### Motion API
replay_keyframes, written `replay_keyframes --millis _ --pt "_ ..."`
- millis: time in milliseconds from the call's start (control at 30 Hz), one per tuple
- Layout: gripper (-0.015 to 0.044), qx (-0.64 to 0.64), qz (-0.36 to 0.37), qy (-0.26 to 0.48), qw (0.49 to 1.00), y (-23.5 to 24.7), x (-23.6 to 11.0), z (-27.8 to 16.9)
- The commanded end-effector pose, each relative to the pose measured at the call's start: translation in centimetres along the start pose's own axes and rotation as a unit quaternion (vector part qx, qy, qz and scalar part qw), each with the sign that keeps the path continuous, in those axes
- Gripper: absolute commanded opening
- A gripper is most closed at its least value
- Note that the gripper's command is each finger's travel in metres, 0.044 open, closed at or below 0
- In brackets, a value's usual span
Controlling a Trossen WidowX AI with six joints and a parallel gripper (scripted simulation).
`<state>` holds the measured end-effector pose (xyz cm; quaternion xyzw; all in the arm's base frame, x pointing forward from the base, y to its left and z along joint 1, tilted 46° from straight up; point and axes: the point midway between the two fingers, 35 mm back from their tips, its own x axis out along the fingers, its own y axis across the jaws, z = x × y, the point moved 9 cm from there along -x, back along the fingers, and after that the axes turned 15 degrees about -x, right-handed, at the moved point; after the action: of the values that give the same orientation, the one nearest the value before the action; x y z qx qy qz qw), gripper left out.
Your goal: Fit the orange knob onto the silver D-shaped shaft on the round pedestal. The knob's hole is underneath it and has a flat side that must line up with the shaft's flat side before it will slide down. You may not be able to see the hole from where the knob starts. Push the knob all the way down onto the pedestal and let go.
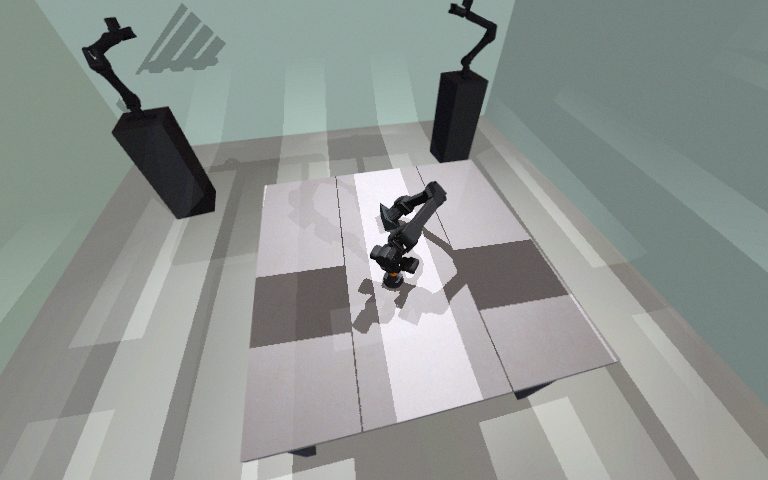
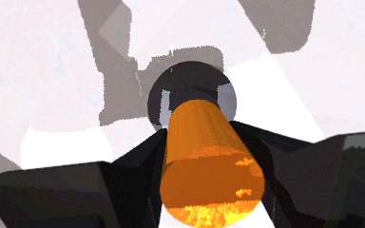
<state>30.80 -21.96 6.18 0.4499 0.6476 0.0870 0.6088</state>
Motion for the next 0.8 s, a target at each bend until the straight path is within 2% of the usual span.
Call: replay_keyframes --millis 0,367,567,767 --pt "0.0 -0.002 0.002 0.0 1.0 0.01 0.09 -0.03" --pt "0.0 -0.006 0.002 0.0 1.0 0.05 -0.48 0.0" --pt "0.0 -0.101 0.002 0.0 0.995 0.02 -0.26 0.11" --pt "0.0 -0.106 0.002 0.0 0.994 -0.02 -0.12 0.05"
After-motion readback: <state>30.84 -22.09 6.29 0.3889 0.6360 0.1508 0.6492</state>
